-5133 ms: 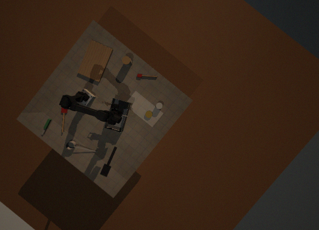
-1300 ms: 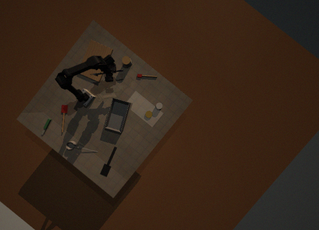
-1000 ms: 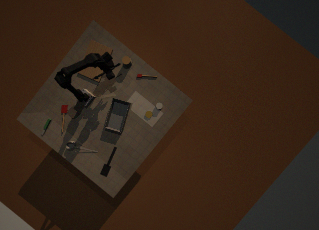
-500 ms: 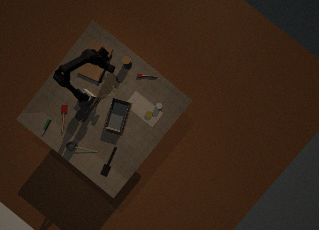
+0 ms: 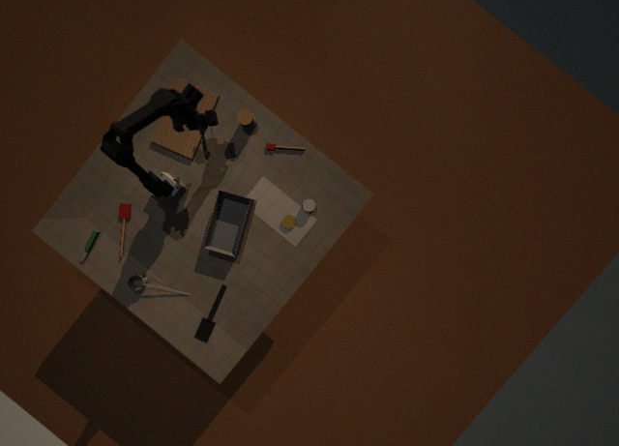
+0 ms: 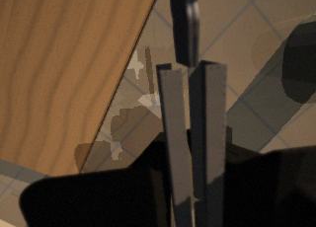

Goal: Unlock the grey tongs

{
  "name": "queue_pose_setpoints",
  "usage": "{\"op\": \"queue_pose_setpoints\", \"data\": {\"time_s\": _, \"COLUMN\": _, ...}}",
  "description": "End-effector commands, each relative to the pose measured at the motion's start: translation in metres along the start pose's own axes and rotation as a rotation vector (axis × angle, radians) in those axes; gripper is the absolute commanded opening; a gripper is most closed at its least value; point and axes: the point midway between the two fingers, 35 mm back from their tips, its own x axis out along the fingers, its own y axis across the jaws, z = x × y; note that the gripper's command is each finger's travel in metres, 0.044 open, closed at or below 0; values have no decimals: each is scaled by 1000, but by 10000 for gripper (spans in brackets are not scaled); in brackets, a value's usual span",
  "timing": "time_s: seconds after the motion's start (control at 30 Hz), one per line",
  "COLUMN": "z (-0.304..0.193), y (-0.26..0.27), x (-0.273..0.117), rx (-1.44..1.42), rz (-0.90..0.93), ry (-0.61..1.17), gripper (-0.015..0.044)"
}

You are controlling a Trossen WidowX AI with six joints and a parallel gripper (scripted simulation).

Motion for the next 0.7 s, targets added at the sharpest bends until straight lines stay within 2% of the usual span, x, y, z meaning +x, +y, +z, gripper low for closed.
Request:
{"op": "queue_pose_setpoints", "data": {"time_s": 0.0, "z": 8, "y": 5, "x": -2, "rx": -152, "rz": -2, "ry": -5, "gripper": -150}}
{"op": "queue_pose_setpoints", "data": {"time_s": 0.67, "z": 41, "y": 38, "x": -2, "rx": -964, "rz": -1, "ry": -8, "gripper": -150}}
